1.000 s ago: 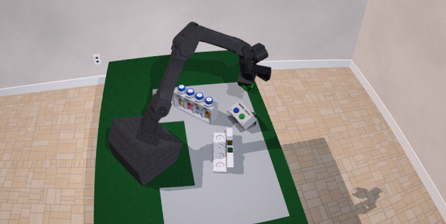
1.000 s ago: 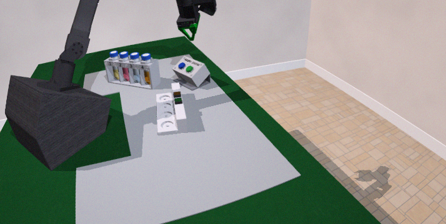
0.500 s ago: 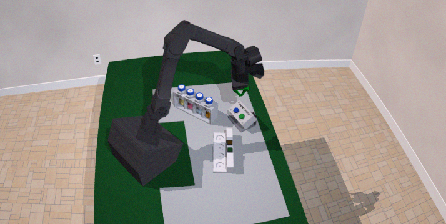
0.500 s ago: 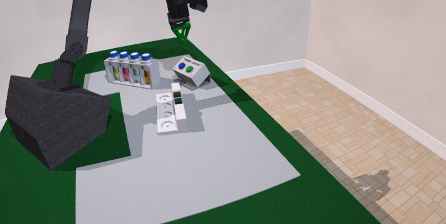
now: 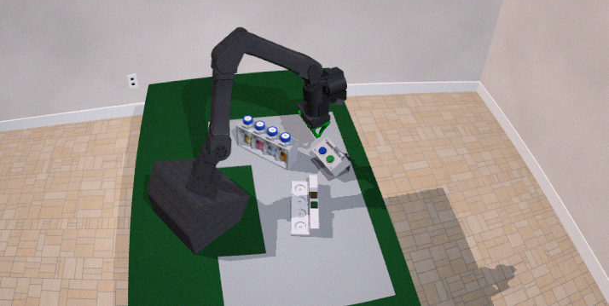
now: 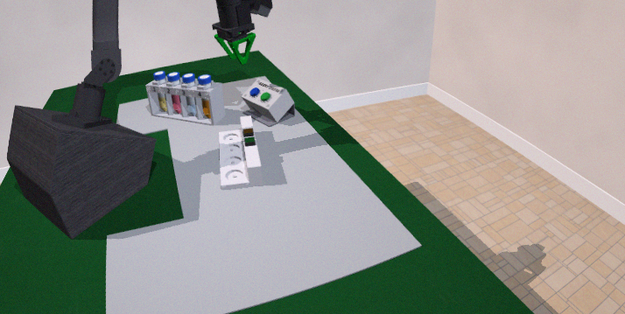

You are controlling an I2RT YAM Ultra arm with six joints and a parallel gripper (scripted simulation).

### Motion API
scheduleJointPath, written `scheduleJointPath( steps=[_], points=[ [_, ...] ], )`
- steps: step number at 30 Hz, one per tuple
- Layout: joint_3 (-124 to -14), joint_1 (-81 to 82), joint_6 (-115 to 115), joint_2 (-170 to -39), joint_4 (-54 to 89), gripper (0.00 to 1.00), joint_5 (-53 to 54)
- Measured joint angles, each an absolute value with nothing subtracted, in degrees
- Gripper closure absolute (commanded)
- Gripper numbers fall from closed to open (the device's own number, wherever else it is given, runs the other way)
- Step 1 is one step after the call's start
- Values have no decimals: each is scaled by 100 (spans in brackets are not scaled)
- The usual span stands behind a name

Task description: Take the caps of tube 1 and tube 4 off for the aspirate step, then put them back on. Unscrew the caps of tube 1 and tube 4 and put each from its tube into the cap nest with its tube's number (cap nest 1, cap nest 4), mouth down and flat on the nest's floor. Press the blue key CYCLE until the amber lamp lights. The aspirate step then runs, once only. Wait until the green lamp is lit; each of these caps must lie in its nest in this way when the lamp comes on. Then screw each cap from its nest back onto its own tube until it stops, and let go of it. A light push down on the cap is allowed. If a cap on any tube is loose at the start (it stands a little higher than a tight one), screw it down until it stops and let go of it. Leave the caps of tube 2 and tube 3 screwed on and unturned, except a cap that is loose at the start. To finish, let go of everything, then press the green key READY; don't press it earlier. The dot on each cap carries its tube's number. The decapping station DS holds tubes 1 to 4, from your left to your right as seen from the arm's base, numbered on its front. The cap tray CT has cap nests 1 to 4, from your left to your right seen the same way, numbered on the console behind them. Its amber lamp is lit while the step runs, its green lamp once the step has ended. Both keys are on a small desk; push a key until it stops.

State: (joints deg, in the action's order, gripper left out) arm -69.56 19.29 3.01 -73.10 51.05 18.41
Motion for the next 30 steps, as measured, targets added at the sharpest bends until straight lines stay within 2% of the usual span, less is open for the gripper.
scheduleJointPath(
  steps=[30],
  points=[
    [-5041,1413,5564,-5631,5767,51,1776]
  ],
)
